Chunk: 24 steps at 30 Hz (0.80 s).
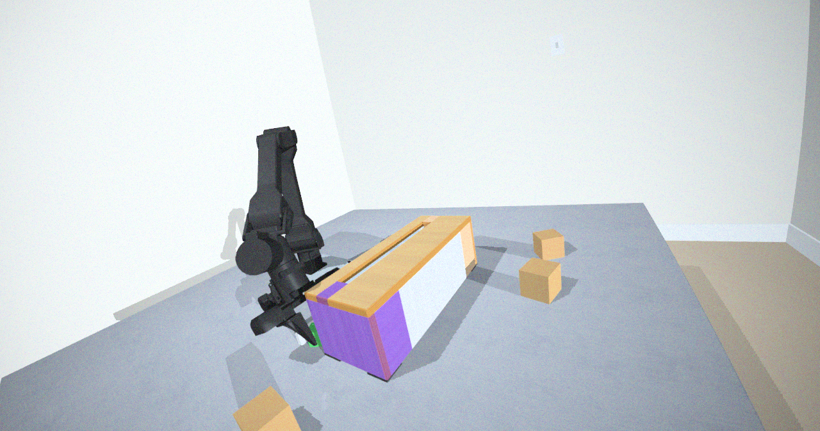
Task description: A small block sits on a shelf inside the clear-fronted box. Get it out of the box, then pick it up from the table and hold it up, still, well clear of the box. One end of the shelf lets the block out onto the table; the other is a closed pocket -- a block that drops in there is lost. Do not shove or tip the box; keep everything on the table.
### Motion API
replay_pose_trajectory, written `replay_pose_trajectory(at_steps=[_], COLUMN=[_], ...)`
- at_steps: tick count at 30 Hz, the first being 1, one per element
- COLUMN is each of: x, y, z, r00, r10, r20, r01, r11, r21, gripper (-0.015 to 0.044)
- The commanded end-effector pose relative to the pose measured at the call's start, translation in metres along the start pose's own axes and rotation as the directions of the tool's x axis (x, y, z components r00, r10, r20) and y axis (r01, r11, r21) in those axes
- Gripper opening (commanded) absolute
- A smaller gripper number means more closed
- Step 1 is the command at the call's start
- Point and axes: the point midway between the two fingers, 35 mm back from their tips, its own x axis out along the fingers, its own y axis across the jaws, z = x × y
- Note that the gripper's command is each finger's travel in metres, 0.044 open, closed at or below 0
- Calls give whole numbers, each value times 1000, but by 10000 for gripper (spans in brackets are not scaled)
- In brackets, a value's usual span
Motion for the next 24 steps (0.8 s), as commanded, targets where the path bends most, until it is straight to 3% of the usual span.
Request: replay_pose_trajectory(at_steps=[1, 4, 10, 17, 24], x=[-1, -19, -56, -59, -86], y=[0, 2, 1, -1, -15], z=[0, -10, -26, -28, -39], r00=[1000, 1000, 1000, 1000, 997], r10=[-2, -1, 1, 7, 71], r20=[9, 6, 0, 1, 10], r01=[2, 1, -1, -7, -72], r11=[1000, 1000, 1000, 1000, 988], r21=[6, 4, 0, 12, 139], gripper=[55, 0, 0, 0, 0])
